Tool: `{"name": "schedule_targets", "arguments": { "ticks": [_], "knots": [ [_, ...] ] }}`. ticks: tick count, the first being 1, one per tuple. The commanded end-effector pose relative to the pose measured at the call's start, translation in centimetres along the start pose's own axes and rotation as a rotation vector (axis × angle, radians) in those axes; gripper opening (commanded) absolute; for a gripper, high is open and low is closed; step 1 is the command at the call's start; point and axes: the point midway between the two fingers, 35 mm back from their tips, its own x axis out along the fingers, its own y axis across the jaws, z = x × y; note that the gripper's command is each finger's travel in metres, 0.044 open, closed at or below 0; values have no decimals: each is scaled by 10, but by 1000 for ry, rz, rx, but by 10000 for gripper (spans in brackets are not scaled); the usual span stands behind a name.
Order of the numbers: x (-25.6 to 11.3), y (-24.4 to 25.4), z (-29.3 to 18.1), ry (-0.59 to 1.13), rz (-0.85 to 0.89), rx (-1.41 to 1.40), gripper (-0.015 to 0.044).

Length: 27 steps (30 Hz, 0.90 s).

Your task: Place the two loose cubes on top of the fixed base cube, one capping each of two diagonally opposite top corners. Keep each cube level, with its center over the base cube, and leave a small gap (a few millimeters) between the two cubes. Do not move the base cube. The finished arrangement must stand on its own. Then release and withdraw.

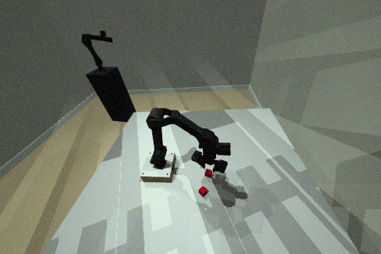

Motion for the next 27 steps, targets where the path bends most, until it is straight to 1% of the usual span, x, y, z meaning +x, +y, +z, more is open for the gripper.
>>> {"name": "schedule_targets", "arguments": {
  "ticks": [1,24,27],
  "knots": [
    [8,4,-1,0,12,-5,265],
    [41,4,-1,0,13,-5,265],
    [41,4,-1,0,13,-5,186]
  ]
}}
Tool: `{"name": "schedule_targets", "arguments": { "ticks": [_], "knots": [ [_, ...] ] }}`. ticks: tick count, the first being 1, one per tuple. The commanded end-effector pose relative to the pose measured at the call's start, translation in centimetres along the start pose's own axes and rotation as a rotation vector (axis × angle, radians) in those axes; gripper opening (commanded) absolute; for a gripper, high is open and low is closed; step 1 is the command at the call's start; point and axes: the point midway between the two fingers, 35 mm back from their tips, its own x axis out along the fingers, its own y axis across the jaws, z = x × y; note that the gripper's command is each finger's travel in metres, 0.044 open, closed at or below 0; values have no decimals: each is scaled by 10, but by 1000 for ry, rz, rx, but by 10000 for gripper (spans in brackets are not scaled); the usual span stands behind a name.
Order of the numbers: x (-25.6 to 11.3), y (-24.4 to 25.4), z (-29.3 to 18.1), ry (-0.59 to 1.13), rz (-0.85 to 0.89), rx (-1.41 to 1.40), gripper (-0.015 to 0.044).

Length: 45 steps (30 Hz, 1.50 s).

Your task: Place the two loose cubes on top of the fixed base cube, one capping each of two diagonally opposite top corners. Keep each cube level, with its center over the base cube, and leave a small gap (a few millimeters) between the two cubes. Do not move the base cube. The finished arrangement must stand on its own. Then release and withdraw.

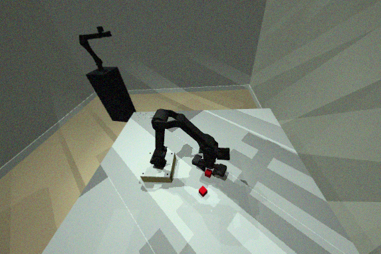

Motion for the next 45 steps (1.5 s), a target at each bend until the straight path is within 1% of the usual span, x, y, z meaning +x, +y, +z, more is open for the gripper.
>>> {"name": "schedule_targets", "arguments": {
  "ticks": [1,3,4,11,45],
  "knots": [
    [4,3,-1,-1,9,-5,160],
    [4,3,-1,-1,9,-5,108],
    [4,3,-1,-1,9,-5,105],
    [-1,4,3,-21,-3,24,105],
    [-87,-3,2,-10,4,7,105]
  ]
}}
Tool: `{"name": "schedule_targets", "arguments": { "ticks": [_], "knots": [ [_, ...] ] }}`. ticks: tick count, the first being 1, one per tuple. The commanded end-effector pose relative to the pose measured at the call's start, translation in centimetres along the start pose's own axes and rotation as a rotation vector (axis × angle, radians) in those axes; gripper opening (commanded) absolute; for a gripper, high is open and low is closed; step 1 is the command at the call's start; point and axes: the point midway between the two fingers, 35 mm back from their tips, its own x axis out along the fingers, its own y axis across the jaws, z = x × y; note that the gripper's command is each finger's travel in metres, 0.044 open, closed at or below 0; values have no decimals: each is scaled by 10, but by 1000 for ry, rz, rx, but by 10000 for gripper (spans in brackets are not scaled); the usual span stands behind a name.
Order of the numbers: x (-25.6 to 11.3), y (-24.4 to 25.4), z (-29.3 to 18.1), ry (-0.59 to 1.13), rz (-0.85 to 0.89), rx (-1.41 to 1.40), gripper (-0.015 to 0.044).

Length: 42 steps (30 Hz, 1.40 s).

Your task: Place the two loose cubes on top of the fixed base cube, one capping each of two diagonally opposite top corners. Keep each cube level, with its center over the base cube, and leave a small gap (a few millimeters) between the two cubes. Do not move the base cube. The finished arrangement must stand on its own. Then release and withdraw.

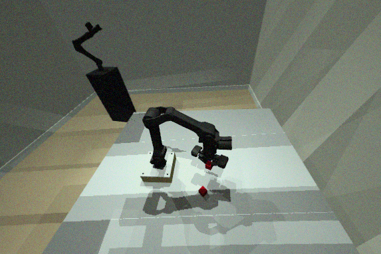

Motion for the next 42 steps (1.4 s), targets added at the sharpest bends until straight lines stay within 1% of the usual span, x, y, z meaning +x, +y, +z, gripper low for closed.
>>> {"name": "schedule_targets", "arguments": {
  "ticks": [1,7,11,42],
  "knots": [
    [-12,0,-1,5,-1,-12,105],
    [-27,1,-3,11,3,-21,105],
    [-28,1,-2,12,4,-2,105],
    [-8,11,39,10,0,927,105]
  ]
}}
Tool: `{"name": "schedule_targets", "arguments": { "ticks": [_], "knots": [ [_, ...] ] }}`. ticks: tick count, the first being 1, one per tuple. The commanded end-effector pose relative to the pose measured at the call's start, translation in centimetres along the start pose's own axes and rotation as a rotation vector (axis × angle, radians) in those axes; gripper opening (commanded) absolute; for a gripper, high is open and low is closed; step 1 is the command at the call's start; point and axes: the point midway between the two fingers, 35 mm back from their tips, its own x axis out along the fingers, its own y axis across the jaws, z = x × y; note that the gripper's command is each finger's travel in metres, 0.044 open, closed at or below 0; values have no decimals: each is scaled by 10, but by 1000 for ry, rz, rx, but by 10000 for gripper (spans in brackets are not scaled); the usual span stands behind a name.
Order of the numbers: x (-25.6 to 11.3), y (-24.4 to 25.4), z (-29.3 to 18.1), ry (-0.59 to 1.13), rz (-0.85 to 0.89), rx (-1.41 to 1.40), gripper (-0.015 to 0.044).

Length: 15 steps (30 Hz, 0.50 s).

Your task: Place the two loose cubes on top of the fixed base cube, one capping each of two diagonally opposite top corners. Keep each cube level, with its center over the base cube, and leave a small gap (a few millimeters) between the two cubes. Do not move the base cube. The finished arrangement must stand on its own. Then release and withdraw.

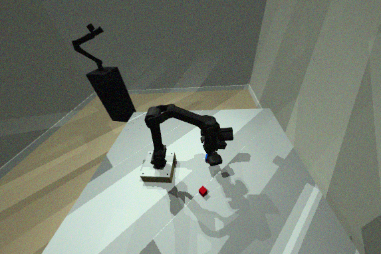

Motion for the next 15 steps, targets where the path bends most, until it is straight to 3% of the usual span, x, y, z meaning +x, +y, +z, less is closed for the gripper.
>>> {"name": "schedule_targets", "arguments": {
  "ticks": [1,15],
  "knots": [
    [5,6,1,7,-3,131,105],
    [14,24,9,6,-3,553,105]
  ]
}}
